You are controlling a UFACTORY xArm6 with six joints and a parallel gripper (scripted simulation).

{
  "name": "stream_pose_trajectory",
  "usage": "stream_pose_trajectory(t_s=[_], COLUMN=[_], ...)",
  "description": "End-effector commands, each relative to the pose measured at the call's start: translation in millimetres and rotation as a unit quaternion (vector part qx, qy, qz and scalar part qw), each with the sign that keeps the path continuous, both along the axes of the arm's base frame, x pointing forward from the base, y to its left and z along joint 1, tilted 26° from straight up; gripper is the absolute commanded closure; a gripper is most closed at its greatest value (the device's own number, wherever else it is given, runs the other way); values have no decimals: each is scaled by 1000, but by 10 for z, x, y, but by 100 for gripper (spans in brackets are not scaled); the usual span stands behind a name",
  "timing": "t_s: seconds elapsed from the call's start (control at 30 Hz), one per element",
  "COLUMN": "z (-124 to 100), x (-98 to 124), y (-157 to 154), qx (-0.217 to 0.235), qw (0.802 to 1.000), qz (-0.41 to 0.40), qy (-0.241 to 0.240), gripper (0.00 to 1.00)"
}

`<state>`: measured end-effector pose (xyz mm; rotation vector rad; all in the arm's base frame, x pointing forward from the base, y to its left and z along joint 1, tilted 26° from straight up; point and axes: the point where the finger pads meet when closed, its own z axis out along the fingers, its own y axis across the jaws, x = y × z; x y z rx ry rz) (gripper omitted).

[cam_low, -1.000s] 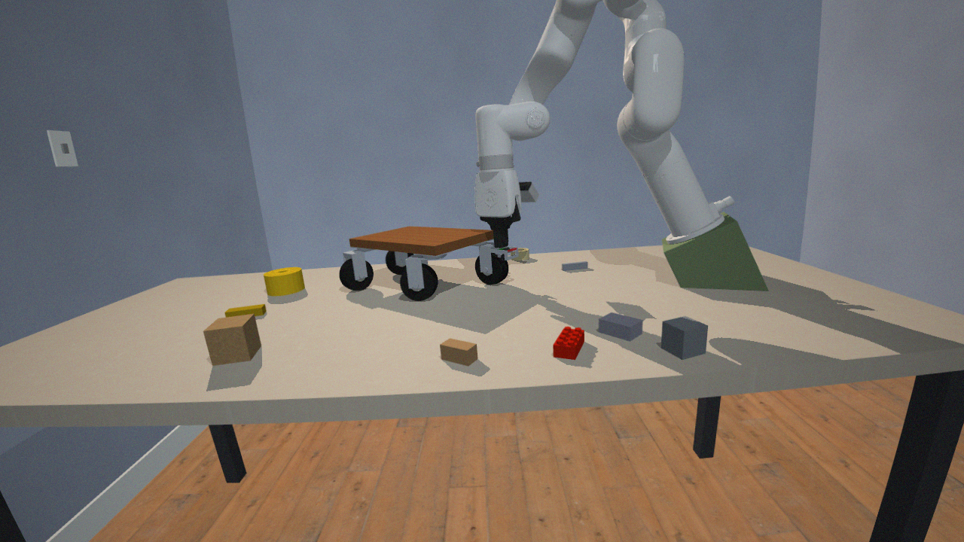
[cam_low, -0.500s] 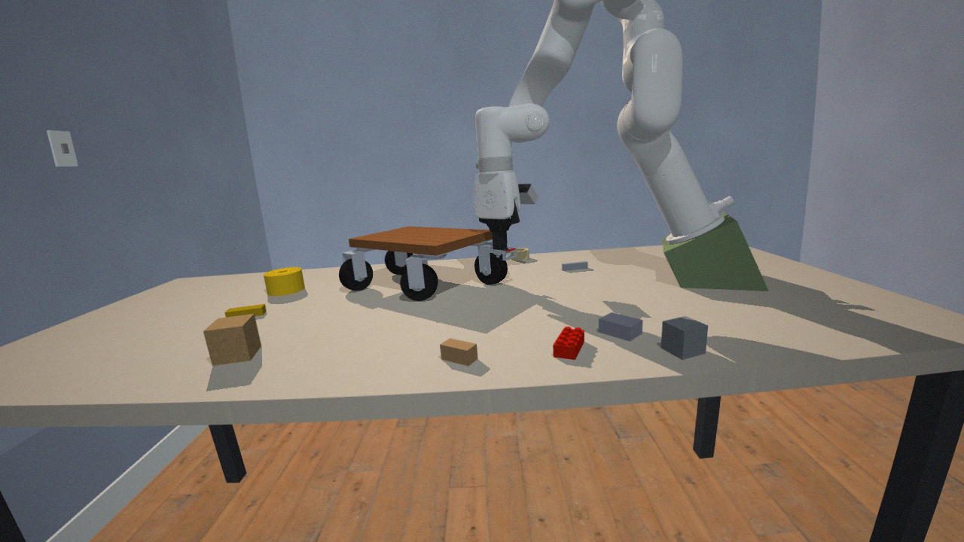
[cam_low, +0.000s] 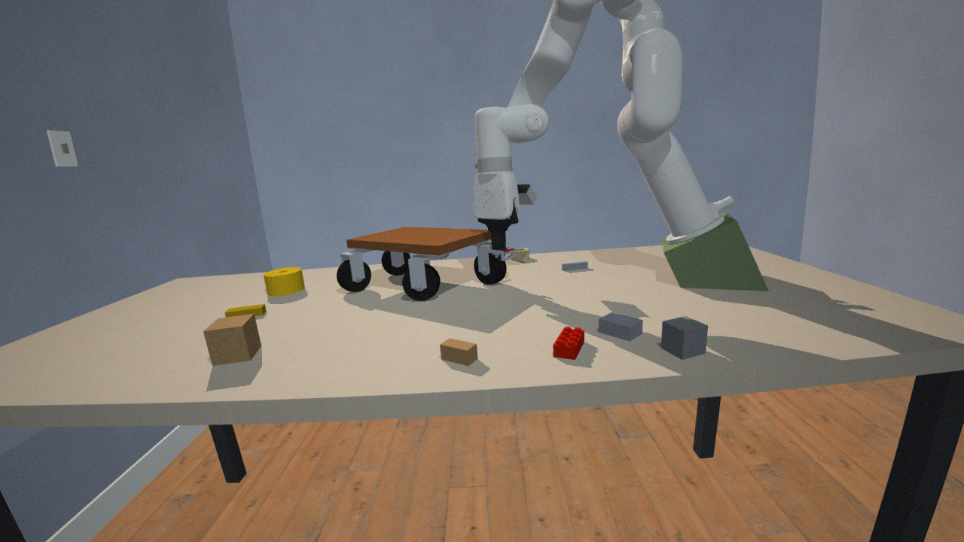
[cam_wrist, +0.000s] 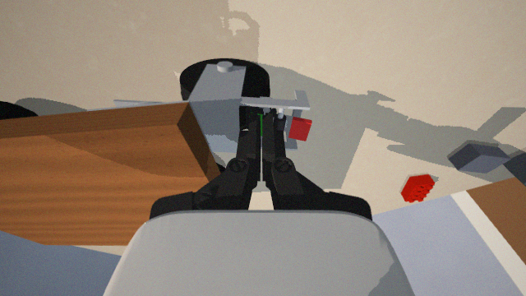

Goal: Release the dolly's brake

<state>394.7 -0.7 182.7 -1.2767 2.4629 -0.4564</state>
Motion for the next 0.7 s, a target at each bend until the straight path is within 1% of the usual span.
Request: stream_pose_trajectory(t_s=[0.0, 0.5, 0.67], z=[-44, -38, 42], x=[-25, -27, -65], y=[-1, 0, 12], qx=[0, 0, 0], qw=[1000, 1000, 1000], qz=[0, 0, 0], qy=[5, 5, 5], gripper=[100, 100, 100])
